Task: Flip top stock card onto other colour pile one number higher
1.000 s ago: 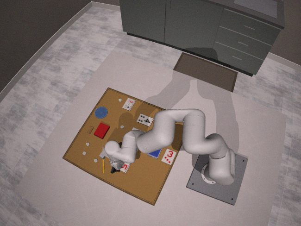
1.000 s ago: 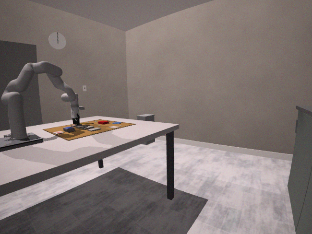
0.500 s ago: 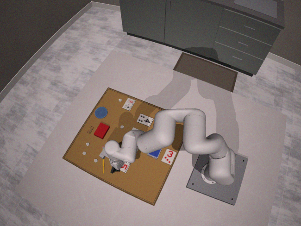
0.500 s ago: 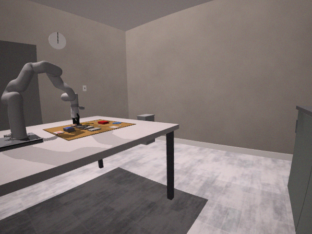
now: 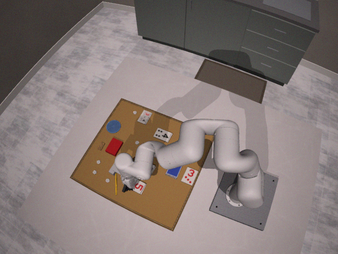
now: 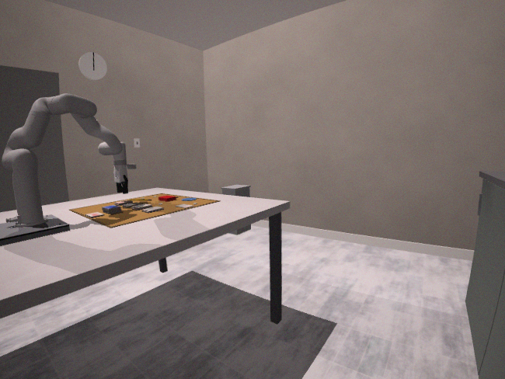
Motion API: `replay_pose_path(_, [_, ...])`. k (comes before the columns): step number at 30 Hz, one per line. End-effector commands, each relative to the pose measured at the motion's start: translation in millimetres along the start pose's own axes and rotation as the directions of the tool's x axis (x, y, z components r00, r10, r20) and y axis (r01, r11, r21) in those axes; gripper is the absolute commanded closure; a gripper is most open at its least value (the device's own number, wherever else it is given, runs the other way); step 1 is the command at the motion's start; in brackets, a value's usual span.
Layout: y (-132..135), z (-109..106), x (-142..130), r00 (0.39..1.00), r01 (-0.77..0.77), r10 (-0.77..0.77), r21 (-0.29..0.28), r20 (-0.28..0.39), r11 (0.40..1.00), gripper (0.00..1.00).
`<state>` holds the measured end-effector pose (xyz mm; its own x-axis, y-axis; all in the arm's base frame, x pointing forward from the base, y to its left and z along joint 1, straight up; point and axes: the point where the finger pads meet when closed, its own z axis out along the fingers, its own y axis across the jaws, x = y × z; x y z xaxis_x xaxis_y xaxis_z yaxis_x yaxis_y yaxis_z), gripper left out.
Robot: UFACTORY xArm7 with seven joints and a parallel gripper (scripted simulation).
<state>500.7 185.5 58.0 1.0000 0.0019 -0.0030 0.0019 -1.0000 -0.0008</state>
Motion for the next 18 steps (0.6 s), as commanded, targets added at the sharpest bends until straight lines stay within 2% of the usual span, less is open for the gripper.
replay_pose_path(1, [-1, -21, 2, 1.000, 0.000, 0.000, 0.002, -0.006, 1.000, 0.13])
replay_pose_path(8, [-1, -45, 2, 1.000, 0.000, 0.000, 0.002, -0.006, 1.000, 0.13])
replay_pose_path(17, [-1, -50, 2, 1.000, 0.000, 0.000, 0.002, -0.006, 1.000, 0.13])
replay_pose_path(18, [-1, -50, 2, 1.000, 0.000, 0.000, 0.002, -0.006, 1.000, 0.00])
